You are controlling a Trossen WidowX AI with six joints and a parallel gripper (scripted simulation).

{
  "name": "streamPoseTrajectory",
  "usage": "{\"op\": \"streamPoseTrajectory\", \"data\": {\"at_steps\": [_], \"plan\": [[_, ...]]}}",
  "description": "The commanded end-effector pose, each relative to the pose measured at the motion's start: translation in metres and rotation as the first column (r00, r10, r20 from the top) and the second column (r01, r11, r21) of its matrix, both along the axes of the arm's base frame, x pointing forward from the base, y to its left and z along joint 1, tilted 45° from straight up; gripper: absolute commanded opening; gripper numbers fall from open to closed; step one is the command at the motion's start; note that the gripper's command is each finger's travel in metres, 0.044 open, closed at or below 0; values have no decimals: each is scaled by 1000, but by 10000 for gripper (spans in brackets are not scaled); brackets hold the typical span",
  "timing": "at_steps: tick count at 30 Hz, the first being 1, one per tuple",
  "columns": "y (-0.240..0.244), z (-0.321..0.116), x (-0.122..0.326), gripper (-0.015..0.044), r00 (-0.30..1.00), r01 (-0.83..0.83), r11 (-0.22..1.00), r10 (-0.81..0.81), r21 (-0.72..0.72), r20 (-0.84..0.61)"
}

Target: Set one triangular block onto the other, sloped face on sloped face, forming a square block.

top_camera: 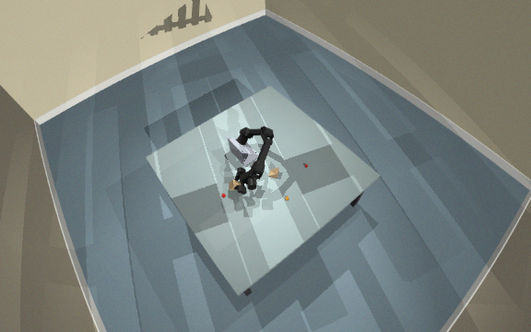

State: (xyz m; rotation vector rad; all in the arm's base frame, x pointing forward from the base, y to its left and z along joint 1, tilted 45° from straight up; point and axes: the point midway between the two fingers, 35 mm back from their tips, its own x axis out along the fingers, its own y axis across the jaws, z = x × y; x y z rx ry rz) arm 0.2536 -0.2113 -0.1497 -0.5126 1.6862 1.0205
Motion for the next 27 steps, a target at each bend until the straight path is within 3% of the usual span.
{"op": "streamPoseTrajectory", "data": {"at_steps": [1, 16, 27], "plan": [[-19, 20, -3, 0, 1000, -2, 1000, 2, -9, 3], [-27, 29, -8, 0, 1000, 6, 1000, -6, -1, 4], [-30, 21, -18, 0, 965, 238, 946, -256, 219, 57]]}}
